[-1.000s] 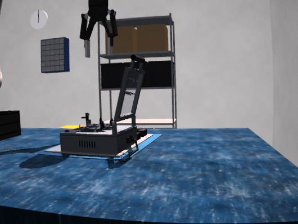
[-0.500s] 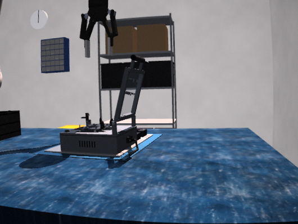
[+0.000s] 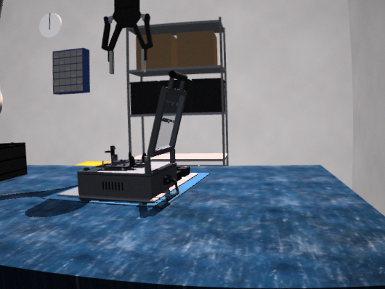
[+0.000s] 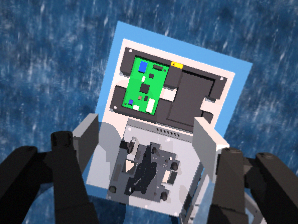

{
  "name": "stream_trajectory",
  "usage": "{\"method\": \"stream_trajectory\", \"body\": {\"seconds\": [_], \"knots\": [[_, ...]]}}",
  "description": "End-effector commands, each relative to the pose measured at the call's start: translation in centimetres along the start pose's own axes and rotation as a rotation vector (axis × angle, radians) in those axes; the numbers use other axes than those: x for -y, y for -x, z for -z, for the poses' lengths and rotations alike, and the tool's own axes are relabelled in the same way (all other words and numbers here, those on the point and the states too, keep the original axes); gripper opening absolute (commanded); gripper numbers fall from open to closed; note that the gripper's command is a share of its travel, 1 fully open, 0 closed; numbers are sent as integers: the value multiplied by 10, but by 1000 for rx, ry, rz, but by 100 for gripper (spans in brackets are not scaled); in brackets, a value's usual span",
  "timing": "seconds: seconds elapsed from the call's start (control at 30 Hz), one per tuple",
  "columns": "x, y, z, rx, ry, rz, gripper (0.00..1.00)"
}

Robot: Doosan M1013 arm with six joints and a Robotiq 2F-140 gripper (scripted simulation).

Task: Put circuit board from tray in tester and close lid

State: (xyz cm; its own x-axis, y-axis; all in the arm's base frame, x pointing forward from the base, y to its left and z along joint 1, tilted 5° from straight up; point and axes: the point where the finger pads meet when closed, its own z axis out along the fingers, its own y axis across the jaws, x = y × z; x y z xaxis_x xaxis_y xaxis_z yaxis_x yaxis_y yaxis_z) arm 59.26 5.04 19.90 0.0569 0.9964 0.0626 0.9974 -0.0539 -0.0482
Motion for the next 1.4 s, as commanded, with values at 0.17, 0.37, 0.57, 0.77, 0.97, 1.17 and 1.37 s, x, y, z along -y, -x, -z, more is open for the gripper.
{"method": "stream_trajectory", "body": {"seconds": [0.17, 0.37, 0.57, 0.77, 0.97, 1.17, 1.37], "knots": [[0, 0, 0, -6, 1, 317, 58], [0, 0, 0, -6, 1, 521, 58], [0, 0, 0, -6, 2, 732, 58], [0, 0, 0, -5, 2, 912, 58], [0, 0, 0, -5, 3, 1097, 58], [0, 0, 0, -5, 3, 1176, 58], [0, 0, 0, -5, 3, 1194, 58]]}}
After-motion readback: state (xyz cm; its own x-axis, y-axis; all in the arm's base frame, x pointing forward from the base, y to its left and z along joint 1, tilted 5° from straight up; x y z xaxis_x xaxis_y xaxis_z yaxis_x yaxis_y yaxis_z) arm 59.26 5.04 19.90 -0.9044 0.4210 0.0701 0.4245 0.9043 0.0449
